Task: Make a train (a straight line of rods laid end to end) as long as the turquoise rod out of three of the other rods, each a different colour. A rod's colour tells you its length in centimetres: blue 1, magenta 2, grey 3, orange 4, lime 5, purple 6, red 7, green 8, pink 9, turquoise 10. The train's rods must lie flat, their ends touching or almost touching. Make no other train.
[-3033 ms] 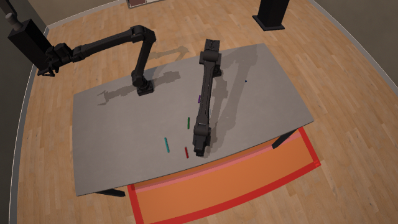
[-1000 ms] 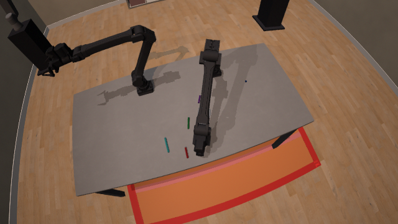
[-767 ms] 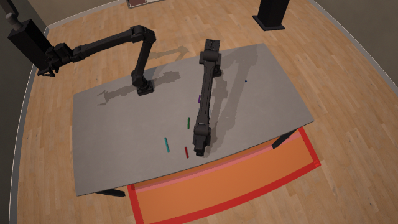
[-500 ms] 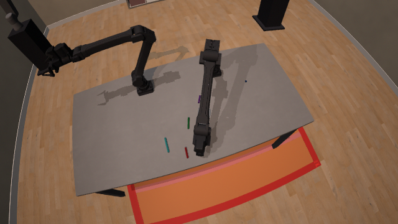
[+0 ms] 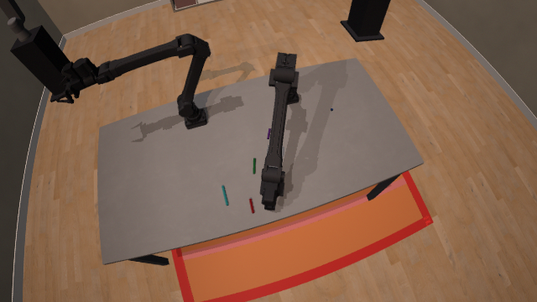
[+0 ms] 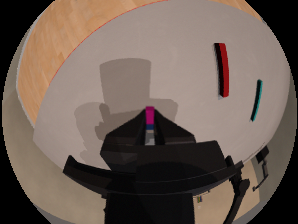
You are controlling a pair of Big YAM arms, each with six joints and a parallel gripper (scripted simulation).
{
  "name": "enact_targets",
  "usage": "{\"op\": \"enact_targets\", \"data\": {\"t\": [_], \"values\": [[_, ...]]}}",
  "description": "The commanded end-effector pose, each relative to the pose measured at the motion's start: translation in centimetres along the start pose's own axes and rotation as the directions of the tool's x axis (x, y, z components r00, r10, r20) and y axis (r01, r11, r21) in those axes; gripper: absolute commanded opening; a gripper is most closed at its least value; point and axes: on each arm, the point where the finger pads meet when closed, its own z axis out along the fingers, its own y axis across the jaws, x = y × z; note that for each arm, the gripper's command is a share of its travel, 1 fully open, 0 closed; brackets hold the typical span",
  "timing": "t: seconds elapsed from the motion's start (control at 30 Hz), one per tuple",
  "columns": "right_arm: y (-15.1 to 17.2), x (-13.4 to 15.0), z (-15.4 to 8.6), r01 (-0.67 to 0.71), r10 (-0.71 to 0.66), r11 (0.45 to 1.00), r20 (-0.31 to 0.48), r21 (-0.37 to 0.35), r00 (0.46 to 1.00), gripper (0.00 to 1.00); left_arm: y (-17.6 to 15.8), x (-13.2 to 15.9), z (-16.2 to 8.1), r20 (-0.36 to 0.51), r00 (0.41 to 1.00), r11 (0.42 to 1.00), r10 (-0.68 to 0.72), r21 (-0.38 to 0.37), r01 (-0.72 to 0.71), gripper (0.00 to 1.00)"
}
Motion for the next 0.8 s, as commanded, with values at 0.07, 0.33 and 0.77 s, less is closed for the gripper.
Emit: {"op": "enact_targets", "data": {"t": [0.07,0.33,0.77], "values": [[-0.31,-0.64,0.55,-0.017,0.017,1.000,0.025,0.008,1.000,1.00,-0.59,-0.43,-2.03,0.044,0.999,1.000,-0.008,0.003,0.008,0.04],[-0.31,-0.64,0.55,-0.017,0.017,1.000,0.025,0.008,1.000,1.00,-0.59,-0.43,-2.03,0.044,0.999,1.000,-0.009,0.003,0.008,0.04],[-0.31,-0.64,0.55,-0.017,0.017,1.000,0.025,0.008,1.000,1.00,-0.56,-0.40,-2.03,0.042,0.999,1.000,-0.009,0.003,0.009,0.16]]}}
